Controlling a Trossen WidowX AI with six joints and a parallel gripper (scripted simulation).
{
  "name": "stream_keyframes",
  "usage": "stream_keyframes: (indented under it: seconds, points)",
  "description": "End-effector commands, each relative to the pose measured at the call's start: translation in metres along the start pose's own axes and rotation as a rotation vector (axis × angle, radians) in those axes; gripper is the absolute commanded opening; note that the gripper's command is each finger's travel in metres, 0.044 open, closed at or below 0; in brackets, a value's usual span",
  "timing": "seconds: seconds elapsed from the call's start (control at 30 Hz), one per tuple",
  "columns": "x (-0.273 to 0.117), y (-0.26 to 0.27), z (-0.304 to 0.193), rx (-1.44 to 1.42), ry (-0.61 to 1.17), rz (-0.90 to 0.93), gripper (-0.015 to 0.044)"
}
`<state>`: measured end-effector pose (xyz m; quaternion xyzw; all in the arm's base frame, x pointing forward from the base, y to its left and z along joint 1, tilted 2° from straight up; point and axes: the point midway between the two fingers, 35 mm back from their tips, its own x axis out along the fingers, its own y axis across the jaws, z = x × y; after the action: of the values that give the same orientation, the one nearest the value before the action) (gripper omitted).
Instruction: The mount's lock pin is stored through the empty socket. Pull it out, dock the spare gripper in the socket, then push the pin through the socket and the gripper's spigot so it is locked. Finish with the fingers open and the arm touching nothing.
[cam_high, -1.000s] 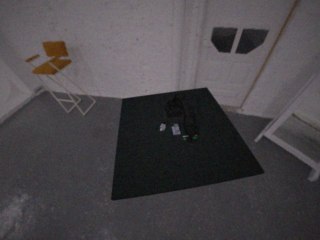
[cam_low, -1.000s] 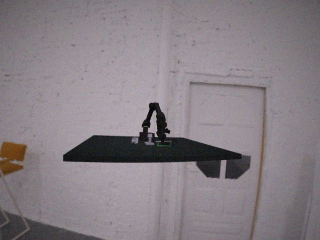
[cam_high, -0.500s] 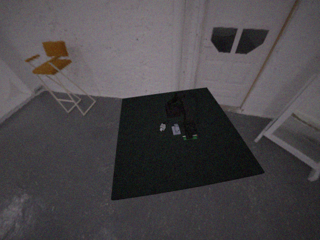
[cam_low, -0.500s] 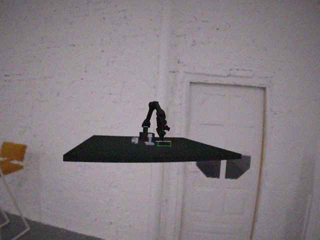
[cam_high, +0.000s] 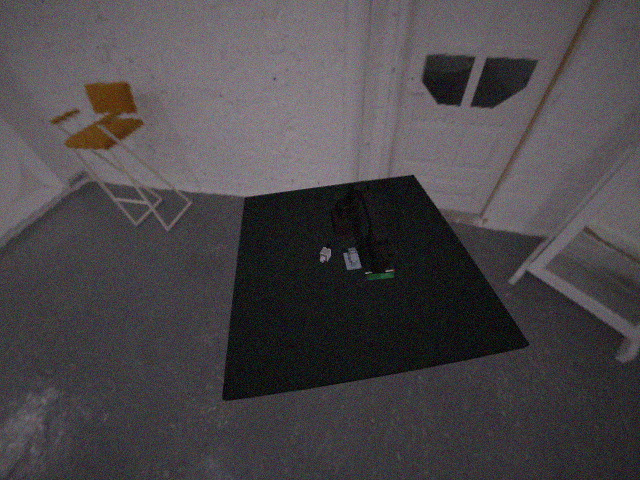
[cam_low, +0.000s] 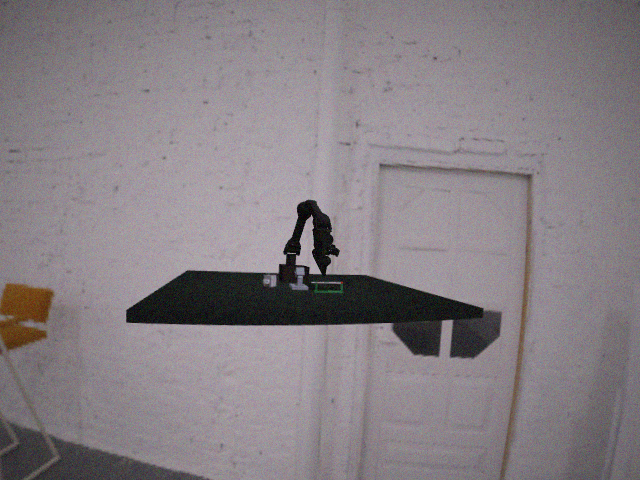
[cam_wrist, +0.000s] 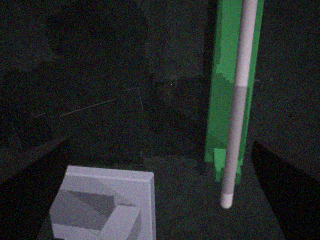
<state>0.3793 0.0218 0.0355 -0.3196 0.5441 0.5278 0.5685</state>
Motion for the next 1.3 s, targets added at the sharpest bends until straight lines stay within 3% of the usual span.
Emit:
stream_keyframes:
  seconds: [0.0, 0.33, 0.63, 0.77, 1.27]
  points:
    - [-0.011, 0.002, 0.002, -0.001, 0.000, -0.002, 0.0440]
    - [-0.017, 0.009, 0.002, 0.008, 0.006, 0.027, 0.0440]
    - [-0.072, 0.022, 0.011, 0.008, 0.006, 0.028, 0.0440]
    - [-0.068, 0.021, 0.009, 0.023, 0.004, 0.023, 0.0440]
    - [-0.103, 0.073, -0.115, 0.899, -0.126, -0.490, 0.0440]
